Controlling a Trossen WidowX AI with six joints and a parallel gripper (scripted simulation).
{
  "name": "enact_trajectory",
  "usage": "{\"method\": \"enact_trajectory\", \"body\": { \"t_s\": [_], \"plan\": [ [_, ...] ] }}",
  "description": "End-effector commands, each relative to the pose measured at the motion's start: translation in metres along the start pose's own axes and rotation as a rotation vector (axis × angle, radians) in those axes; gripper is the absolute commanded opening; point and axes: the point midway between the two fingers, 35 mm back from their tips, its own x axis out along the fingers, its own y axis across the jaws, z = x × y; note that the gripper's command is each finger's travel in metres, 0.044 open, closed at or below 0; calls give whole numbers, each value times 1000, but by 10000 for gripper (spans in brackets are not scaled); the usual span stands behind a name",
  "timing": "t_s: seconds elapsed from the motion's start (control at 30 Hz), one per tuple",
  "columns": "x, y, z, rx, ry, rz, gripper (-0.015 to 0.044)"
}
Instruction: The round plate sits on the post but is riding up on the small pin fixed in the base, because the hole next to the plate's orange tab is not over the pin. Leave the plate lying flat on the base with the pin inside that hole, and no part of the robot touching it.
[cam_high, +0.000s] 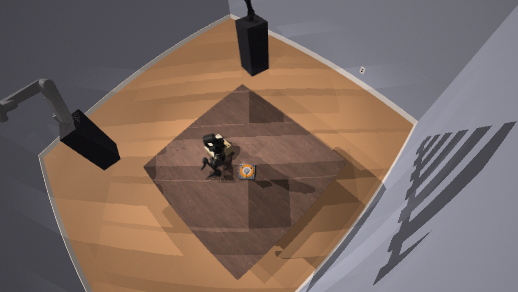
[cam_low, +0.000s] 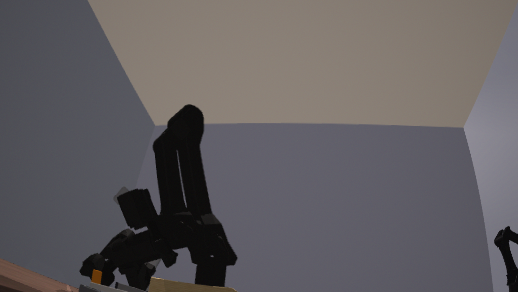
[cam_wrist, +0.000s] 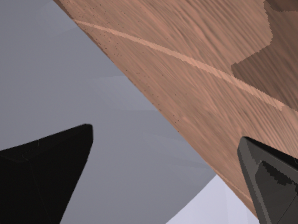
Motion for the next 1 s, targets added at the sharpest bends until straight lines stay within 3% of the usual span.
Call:
{"method": "enact_trajectory", "body": {
  "t_s": [0.0,0.23,0.3,0.47,0.6,0.77,0.83,0.97],
  "plan": [
    [0,-2,-2,-18,3,-8,374],
    [-13,-90,-72,-721,207,-270,190],
    [-15,-97,-76,-799,227,-290,137],
    [-41,-141,-108,-1362,421,-413,6],
    [-62,-159,-121,-1656,561,-463,0],
    [-111,-186,-126,-2252,910,-552,0],
    [-116,-188,-125,-2324,958,-564,0],
    [-149,-190,-115,-2708,1290,-625,0]
  ]
}}
